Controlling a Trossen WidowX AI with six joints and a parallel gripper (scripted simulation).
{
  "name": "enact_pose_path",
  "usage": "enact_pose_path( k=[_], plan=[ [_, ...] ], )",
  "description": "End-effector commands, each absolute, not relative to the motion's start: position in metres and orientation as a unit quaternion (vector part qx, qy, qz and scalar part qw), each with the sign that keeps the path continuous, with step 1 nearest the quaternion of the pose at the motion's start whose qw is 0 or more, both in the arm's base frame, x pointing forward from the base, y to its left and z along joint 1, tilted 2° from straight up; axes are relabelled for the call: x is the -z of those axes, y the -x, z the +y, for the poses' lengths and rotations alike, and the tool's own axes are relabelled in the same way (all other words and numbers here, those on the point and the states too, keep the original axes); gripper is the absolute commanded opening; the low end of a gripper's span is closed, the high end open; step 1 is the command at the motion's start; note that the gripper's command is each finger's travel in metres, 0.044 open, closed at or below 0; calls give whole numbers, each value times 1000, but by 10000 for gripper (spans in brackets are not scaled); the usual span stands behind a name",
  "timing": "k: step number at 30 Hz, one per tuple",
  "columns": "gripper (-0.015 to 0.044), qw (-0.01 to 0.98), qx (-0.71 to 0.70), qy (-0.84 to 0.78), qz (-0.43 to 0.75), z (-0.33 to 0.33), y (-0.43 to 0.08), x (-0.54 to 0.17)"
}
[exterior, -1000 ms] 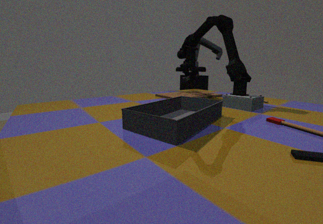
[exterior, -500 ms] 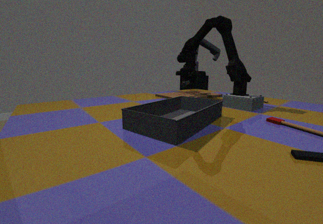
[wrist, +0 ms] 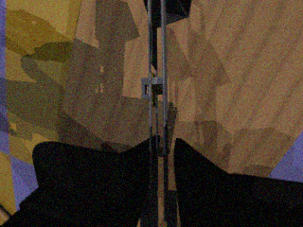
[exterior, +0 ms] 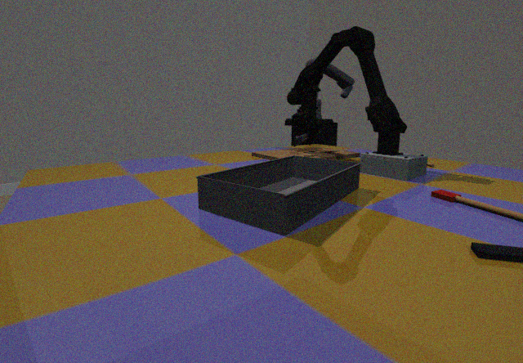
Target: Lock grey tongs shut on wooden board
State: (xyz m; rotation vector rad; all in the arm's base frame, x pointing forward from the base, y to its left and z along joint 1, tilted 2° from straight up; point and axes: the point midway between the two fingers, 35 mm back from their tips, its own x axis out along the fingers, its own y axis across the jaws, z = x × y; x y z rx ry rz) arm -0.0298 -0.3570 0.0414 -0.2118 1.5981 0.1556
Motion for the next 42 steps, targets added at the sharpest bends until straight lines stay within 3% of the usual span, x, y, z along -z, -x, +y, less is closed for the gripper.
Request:
enact_pose_path(
  k=[1, 18, 24, 32, 42],
  plan=[
    [7, 690, -70, 95, 715, -357, 30, -41],
    [440, 690, -70, 95, 715, -357, 30, -41],
    [440, 691, -70, 100, 712, -363, -3, -54],
    [440, 694, -68, 99, 709, -357, -120, -101],
    [440, 695, -72, 106, 708, -353, -125, -133]
  ],
)
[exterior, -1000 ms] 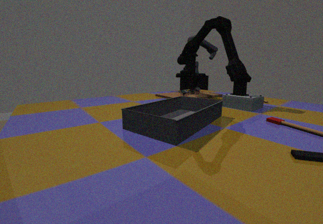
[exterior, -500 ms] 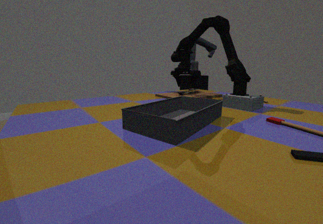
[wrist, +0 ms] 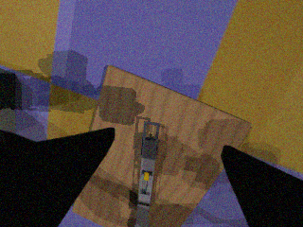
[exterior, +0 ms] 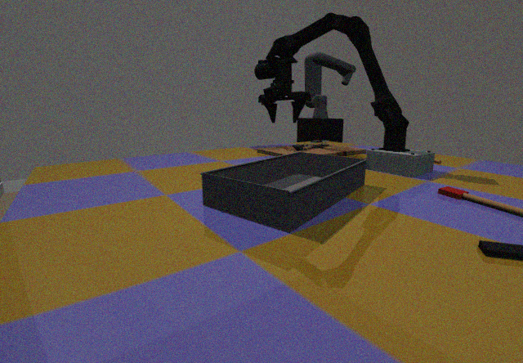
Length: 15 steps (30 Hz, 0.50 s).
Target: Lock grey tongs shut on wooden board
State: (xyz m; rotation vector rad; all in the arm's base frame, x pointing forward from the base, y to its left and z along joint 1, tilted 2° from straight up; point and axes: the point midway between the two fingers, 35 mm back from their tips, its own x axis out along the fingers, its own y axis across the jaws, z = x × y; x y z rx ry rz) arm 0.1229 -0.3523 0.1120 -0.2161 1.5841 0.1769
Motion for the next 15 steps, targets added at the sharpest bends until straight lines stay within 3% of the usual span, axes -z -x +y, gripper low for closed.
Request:
enact_pose_path(
  k=[1, 15],
  plan=[
    [440, 695, -74, 107, 707, -351, -125, -142],
    [440, 695, -75, 109, 706, -349, -125, -151]
  ],
)
